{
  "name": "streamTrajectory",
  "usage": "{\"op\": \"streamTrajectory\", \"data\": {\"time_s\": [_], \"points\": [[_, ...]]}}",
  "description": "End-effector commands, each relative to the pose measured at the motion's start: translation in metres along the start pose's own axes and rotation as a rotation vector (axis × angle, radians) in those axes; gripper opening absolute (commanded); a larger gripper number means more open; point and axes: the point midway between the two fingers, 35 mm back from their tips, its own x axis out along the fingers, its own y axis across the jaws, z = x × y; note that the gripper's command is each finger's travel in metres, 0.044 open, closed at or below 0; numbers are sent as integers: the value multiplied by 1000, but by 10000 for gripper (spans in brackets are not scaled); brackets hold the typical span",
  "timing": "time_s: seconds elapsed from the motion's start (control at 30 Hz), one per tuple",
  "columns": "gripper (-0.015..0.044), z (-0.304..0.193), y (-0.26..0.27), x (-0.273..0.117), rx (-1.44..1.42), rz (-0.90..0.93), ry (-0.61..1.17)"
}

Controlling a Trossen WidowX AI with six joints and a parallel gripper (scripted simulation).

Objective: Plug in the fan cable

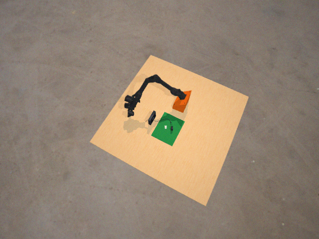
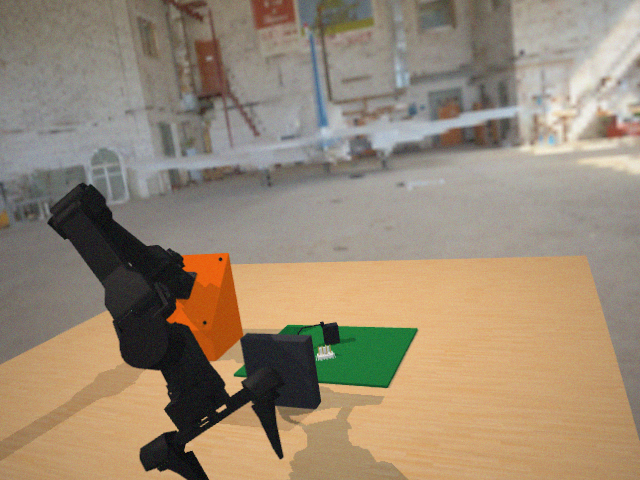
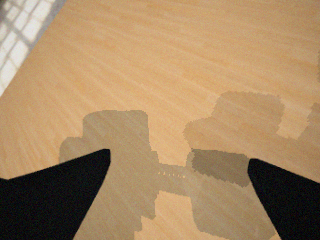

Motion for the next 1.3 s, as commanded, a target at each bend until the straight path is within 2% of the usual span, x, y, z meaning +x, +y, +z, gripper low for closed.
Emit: {"op": "streamTrajectory", "data": {"time_s": [0.0,0.3,0.47,0.67,0.87,1.03,1.27], "points": [[440,-39,63,-10,-162,93,132],[440,-129,173,-54,-474,254,382],[440,-175,220,-92,-612,305,482],[440,-229,248,-129,-790,309,607],[440,-300,263,-187,-1121,251,746],[440,-344,261,-240,-1473,145,771],[440,-348,260,-247,-1523,127,766]]}}
